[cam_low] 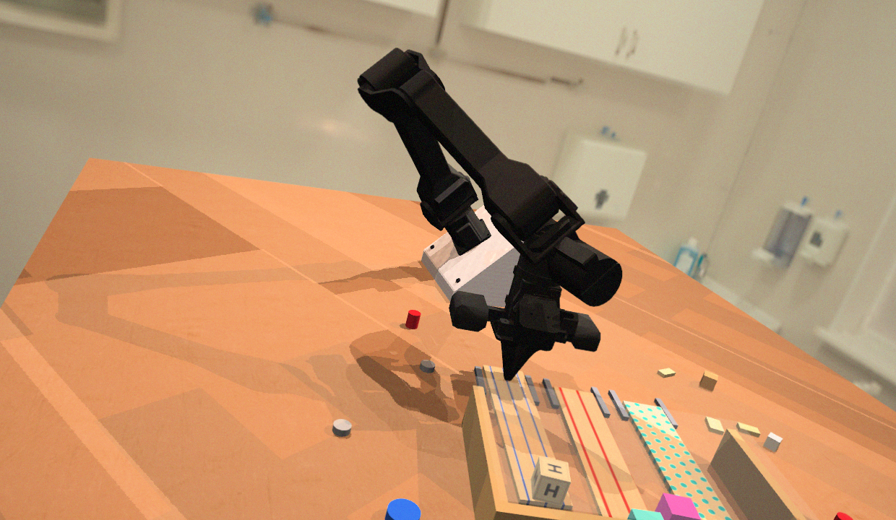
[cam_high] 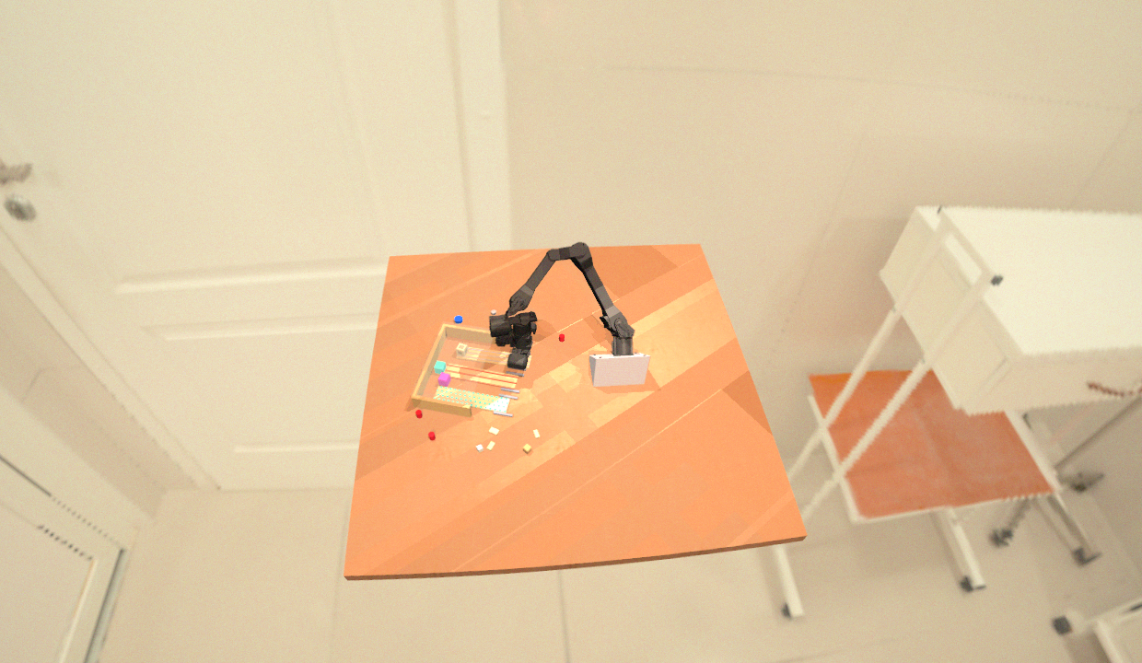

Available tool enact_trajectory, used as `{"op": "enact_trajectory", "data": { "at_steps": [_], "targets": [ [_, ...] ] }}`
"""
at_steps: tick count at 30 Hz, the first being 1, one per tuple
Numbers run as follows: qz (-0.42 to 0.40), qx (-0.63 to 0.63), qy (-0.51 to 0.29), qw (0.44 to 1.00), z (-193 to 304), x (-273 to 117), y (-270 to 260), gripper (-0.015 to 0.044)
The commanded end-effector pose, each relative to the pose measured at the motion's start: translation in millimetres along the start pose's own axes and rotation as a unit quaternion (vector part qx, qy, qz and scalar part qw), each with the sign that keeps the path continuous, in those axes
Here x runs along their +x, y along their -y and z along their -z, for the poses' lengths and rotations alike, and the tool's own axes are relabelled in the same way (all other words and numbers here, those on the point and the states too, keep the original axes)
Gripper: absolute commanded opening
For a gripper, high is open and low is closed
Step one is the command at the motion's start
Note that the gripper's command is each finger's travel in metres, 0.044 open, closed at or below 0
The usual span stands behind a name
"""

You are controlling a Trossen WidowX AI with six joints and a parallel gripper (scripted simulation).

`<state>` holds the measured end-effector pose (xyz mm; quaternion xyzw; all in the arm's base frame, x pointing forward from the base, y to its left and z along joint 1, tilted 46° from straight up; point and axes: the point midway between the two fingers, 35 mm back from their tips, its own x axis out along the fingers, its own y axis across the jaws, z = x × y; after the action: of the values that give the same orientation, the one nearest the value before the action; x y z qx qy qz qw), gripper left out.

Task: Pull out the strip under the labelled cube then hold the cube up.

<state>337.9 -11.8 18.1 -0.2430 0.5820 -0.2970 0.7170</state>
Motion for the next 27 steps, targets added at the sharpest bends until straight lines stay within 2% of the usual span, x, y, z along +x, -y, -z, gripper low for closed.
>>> {"op": "enact_trajectory", "data": {
  "at_steps": [1, 27],
  "targets": [
    [0.002, -0.003, -0.007, 1.0, 12, 3, 0, 0.0],
    [0.002, -0.003, -0.008, 1.0, 51, 4, -1, 0.0]
  ]
}}
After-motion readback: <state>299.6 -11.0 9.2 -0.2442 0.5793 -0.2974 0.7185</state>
